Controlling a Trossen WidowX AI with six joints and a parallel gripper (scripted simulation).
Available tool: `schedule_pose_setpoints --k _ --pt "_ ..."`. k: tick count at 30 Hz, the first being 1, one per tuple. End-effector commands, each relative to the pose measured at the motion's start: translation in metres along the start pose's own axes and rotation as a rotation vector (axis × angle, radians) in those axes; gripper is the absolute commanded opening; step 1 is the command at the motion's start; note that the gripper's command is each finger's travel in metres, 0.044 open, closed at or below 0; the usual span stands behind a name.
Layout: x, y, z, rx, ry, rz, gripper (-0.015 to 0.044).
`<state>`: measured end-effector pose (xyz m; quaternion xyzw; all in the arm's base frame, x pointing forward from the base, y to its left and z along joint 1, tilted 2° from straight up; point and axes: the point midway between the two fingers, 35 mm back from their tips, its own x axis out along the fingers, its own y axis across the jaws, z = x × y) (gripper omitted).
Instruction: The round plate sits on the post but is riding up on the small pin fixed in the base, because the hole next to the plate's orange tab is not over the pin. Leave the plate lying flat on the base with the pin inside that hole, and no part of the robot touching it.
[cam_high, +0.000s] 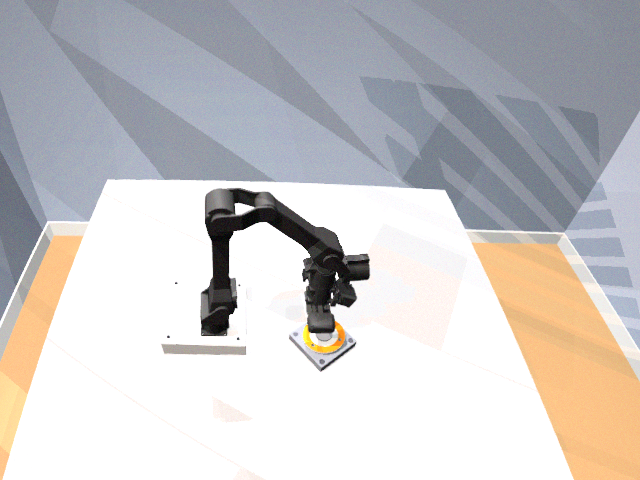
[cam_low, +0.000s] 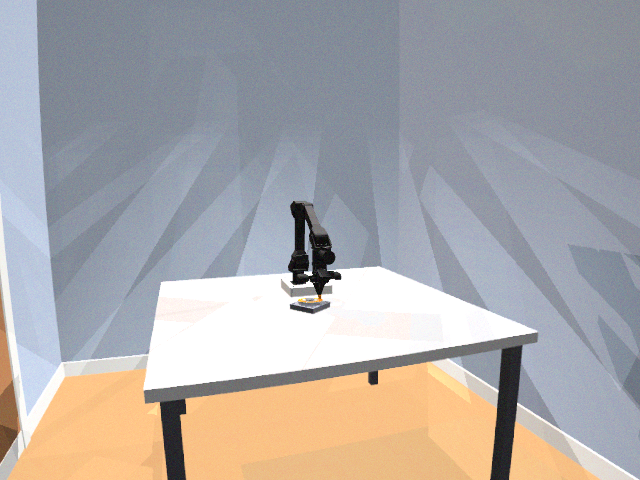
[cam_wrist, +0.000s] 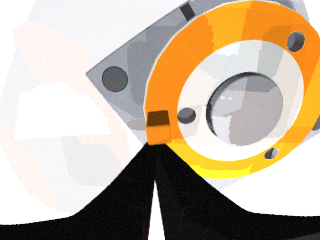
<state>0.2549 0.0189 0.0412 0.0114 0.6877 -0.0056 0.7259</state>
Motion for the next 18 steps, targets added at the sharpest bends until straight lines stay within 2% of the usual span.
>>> schedule_pose_setpoints --k 1,18 --pt "0.0 0.002 0.003 0.0 0.0 0.005 0.0" --pt "-0.005 0.004 0.021 0.0 -0.001 0.005 0.0"
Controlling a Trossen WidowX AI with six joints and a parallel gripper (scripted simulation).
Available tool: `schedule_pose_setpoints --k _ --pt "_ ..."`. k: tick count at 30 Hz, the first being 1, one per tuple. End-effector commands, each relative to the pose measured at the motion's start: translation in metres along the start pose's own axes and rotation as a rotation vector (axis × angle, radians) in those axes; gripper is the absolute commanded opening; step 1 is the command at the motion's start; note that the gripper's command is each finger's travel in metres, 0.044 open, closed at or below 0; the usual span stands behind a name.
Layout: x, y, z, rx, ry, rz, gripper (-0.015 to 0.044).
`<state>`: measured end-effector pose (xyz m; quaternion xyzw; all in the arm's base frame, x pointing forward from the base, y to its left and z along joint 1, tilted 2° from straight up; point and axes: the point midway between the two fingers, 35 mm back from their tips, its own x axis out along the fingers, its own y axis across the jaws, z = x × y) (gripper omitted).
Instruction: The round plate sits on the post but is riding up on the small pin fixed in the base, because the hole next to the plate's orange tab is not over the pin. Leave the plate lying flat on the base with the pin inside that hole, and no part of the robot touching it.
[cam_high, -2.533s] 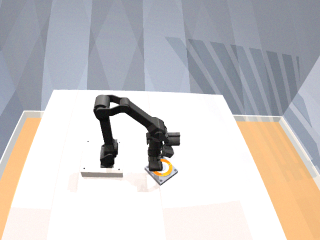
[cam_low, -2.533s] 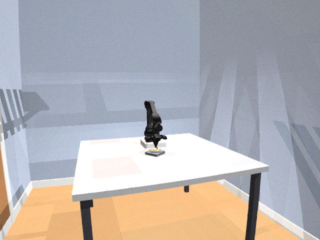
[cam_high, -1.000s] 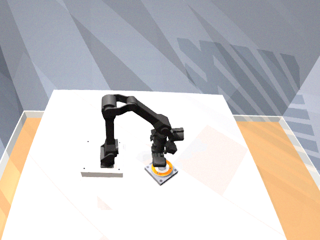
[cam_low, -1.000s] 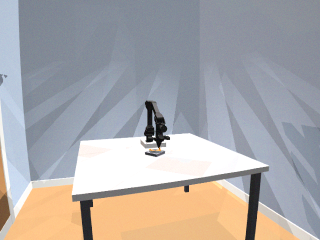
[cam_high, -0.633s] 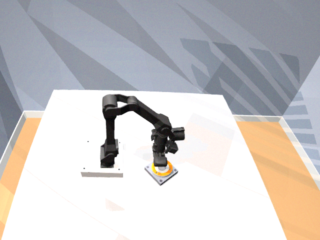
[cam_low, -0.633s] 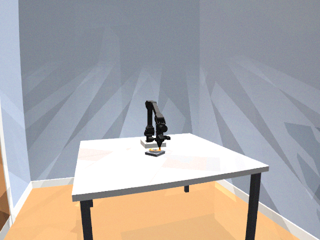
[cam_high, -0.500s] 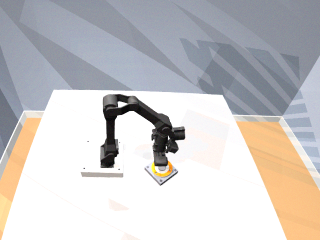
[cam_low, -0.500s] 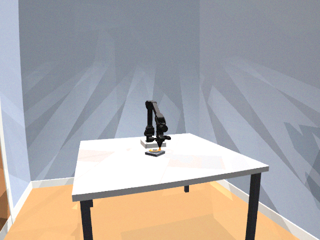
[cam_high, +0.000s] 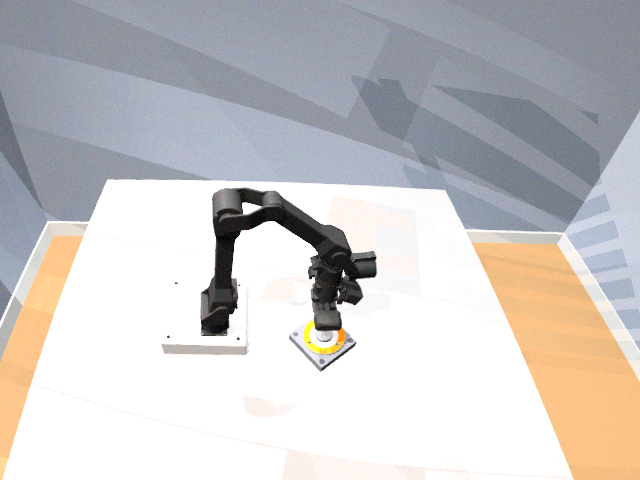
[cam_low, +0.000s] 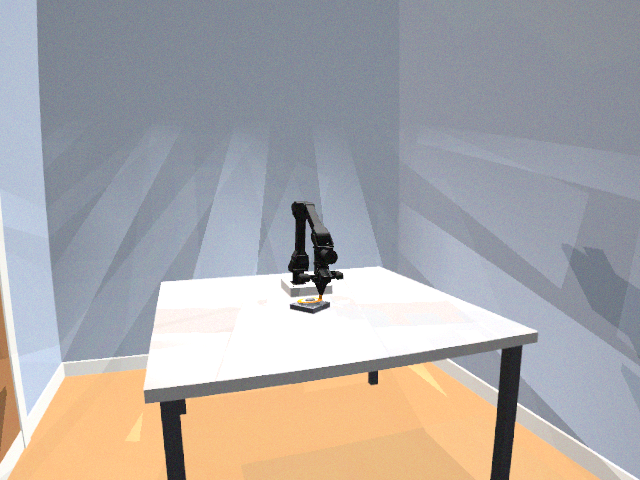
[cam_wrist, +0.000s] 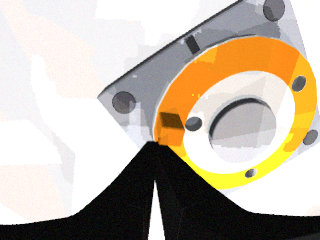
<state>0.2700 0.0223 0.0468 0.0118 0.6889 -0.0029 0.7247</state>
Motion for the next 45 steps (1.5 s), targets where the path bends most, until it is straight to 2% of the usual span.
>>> schedule_pose_setpoints --k 1,45 --pt "0.0 0.0 0.007 0.003 -0.005 0.001 0.0" --pt "-0.001 -0.015 0.043 0.003 -0.008 -0.001 0.0"
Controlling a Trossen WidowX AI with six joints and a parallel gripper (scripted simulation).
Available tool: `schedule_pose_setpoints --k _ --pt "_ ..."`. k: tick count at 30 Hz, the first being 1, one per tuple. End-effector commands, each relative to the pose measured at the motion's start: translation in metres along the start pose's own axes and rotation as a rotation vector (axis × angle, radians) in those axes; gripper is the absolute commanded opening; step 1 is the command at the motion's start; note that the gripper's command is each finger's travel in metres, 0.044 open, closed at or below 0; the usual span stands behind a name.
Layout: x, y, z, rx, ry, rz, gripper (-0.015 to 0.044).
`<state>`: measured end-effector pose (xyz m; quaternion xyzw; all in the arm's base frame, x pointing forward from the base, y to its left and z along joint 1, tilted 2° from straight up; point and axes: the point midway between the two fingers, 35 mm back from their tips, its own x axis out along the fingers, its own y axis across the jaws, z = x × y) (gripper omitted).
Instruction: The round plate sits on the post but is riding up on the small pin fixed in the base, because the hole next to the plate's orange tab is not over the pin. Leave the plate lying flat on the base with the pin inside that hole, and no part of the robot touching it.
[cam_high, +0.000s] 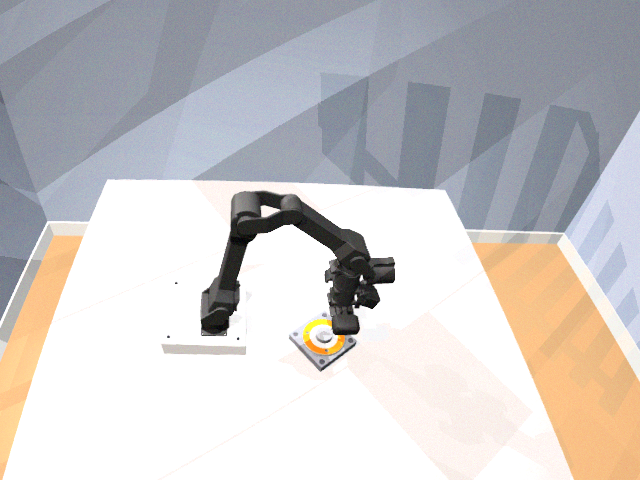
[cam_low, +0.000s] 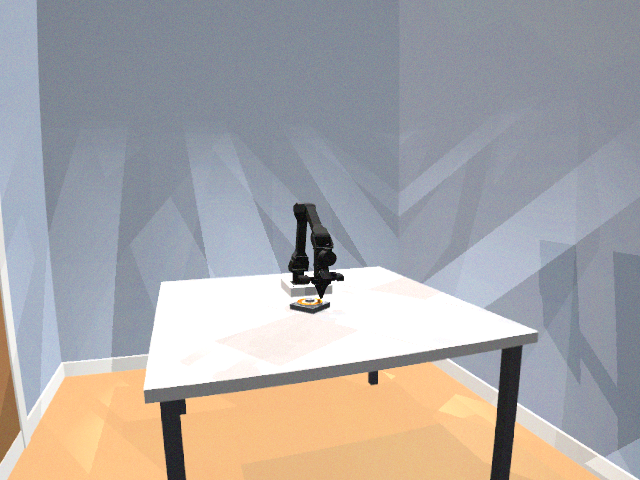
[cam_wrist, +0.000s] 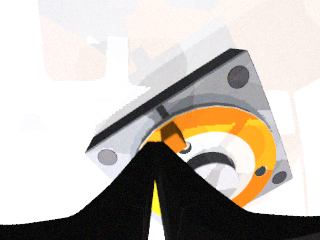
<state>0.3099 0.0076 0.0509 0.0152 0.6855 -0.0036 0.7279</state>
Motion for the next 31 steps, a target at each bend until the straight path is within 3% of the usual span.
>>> schedule_pose_setpoints --k 1,9,31 --pt "-0.002 -0.001 0.002 -0.003 0.002 -0.005 0.0" --pt "-0.042 0.0 -0.002 -0.003 0.002 -0.005 0.0" --pt "-0.036 0.0 -0.002 -0.001 0.006 -0.001 0.0"
